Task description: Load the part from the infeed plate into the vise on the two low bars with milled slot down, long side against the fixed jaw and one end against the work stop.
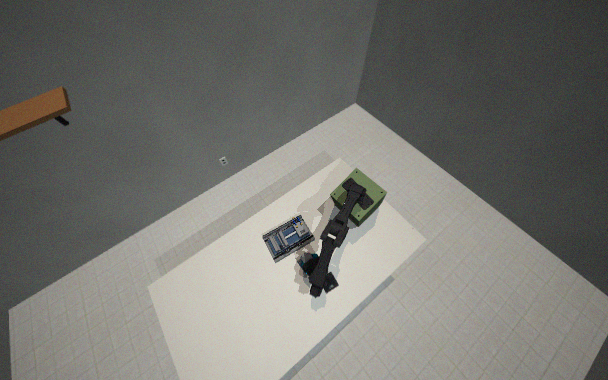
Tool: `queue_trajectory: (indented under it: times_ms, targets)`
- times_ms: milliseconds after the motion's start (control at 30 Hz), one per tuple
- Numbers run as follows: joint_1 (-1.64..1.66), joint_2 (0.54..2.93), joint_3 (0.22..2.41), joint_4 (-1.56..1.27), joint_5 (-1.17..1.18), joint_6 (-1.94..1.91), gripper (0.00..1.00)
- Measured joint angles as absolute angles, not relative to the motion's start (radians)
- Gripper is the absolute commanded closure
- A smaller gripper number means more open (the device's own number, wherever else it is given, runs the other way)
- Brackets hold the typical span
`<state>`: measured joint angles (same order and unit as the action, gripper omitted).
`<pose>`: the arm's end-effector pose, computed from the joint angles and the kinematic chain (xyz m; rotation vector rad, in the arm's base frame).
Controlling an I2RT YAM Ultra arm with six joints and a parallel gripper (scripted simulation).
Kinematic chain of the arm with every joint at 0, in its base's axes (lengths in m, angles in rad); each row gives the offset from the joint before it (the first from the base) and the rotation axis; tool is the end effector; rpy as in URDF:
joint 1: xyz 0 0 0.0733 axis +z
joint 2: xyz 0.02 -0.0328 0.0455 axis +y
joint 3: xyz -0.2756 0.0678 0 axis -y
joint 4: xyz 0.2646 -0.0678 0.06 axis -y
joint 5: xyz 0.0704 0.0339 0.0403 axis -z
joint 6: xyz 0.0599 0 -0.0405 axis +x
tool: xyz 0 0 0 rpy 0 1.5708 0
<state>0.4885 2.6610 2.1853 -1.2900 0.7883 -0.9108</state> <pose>0.4654 0.2005 0.0679 1.7646 -1.9314 1.0095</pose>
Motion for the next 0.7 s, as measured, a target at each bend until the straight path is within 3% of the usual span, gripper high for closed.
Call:
queue_trajectory:
  times_ms: [567,600,700]
  targets:
    - [0.488,2.661,2.185,-1.29,0.788,-0.911,1.0]
    - [0.488,2.661,2.185,-1.29,0.788,-0.911,0.19]
    - [0.489,2.661,2.186,-1.287,0.788,-0.912,0.19]
